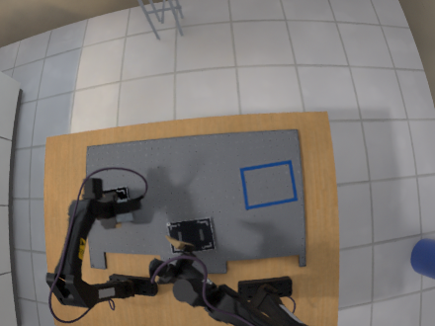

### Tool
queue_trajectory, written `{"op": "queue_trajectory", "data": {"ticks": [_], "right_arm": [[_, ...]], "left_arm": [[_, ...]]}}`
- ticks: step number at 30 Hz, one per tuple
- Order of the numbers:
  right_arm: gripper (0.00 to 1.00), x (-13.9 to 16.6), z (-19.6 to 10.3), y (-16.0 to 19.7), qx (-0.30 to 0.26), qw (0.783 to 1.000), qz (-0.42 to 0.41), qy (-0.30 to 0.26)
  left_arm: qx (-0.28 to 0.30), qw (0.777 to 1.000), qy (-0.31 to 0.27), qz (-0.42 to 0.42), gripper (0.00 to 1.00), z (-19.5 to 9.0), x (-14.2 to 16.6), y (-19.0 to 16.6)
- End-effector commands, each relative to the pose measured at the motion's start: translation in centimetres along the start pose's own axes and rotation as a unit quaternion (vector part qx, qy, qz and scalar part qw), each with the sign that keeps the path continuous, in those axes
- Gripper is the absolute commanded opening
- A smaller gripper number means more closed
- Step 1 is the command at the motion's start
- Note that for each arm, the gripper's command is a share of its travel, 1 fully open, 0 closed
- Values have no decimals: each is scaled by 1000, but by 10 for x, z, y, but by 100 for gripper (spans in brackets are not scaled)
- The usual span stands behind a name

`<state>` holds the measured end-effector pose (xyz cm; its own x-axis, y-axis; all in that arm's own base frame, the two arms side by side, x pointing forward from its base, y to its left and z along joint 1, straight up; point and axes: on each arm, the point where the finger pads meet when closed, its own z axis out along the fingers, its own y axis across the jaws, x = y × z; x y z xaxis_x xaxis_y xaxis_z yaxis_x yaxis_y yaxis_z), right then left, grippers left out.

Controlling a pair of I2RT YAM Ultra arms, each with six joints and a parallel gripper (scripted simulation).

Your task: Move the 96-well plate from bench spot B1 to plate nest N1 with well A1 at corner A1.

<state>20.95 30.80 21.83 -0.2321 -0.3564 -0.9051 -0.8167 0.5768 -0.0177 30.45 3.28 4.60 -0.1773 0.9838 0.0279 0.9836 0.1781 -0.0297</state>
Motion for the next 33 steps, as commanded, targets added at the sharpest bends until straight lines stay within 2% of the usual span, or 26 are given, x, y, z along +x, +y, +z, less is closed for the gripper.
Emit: {"op": "queue_trajectory", "data": {"ticks": [1,7,18,19,21,23,33], "right_arm": [[100,-13,27,10,-16,996,-8,-83],[100,13,38,13,-19,998,-11,-52],[100,5,35,9,-12,998,-5,-62],[100,5,35,9,-12,998,-5,-62],[100,5,35,9,-12,998,-5,-62],[100,5,35,9,-12,998,-5,-62],[100,5,35,9,-12,998,-5,-62]], "left_arm": [[-13,999,-18,31,79,-12,18,24],[-16,1000,-10,4,79,-12,35,37],[-11,1000,-11,10,79,-20,29,39],[-25,999,-16,14,79,-22,27,45],[-43,999,-22,18,79,-16,24,53],[-25,999,-23,15,79,-7,26,44],[-29,999,-23,13,79,-10,26,45]]}}
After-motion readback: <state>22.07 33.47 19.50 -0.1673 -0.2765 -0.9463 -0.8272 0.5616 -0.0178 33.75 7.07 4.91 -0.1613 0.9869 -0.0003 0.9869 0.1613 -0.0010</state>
